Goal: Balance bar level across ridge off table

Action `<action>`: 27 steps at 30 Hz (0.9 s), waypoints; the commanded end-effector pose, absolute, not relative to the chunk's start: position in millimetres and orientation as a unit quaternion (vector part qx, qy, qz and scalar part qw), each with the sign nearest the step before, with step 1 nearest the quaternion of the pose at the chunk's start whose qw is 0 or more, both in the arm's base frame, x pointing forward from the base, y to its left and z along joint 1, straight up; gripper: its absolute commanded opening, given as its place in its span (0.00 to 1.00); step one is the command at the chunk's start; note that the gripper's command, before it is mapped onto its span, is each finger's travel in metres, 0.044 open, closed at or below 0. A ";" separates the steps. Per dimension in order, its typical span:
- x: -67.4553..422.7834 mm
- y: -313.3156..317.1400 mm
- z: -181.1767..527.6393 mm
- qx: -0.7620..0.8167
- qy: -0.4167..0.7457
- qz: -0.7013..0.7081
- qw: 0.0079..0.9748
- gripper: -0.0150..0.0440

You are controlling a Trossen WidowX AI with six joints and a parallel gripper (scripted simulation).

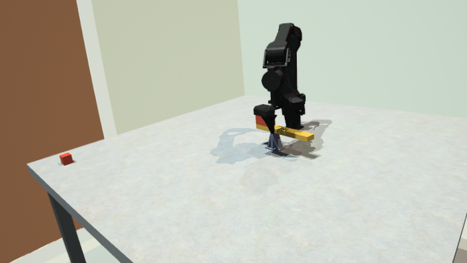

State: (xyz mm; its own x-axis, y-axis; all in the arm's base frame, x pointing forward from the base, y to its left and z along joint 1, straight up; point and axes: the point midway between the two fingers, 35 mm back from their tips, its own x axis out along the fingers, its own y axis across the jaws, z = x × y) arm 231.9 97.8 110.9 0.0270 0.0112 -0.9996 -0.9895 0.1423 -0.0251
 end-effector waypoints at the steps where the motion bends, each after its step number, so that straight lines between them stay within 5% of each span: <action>1: 231.8 97.7 110.8 -0.466 0.525 0.460 0.544 1.00; 13: 230.0 97.0 209.1 -0.466 0.524 0.460 0.544 1.00; 27: 229.7 96.8 210.8 -0.466 0.524 0.460 0.544 1.00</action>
State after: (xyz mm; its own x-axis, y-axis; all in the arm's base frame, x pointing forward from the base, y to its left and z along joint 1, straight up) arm 228.9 96.5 208.5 0.0234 0.0090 -0.9997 -0.9896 0.1420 -0.0219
